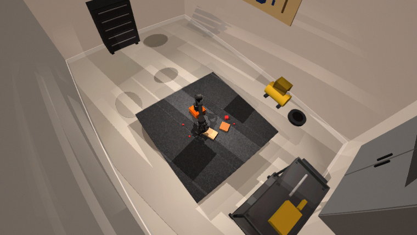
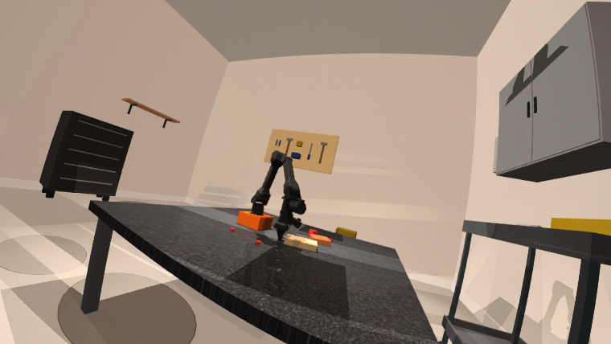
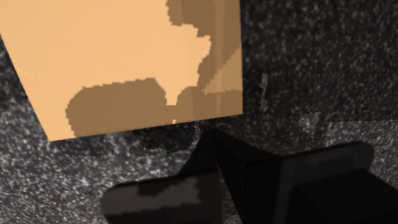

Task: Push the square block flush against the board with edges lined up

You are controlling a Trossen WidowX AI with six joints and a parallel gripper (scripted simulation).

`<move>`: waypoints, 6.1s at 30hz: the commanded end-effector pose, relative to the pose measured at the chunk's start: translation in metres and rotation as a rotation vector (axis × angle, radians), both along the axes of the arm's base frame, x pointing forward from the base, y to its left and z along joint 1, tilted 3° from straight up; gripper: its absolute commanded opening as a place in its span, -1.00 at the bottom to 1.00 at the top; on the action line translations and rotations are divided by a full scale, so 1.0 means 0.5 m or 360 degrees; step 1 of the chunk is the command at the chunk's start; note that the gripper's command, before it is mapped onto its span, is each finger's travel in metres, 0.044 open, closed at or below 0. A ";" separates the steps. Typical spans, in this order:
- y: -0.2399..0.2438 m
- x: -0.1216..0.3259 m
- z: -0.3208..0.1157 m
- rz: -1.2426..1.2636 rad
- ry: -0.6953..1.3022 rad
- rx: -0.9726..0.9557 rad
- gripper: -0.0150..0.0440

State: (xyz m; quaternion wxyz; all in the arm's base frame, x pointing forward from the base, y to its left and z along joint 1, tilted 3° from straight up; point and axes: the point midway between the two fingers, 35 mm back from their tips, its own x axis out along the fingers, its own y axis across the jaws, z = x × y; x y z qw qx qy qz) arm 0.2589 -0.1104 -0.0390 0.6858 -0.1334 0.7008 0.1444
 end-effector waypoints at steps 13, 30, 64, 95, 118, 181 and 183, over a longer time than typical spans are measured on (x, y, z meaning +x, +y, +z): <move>0.011 0.041 0.001 -0.0002 -0.0009 -0.0009 -0.49; 0.025 0.080 0.002 -0.0002 -0.0011 -0.0008 -0.49; 0.031 0.101 0.002 -0.0002 -0.0013 -0.0008 -0.49; 0.006 0.043 0.111 -0.0002 -0.0009 -0.0010 -0.49; 0.030 0.088 0.000 0.0172 -0.0013 -0.0004 -0.49; 0.028 0.107 0.001 0.0172 -0.0014 -0.0004 -0.49; 0.025 0.102 0.001 0.0172 -0.0014 -0.0005 -0.49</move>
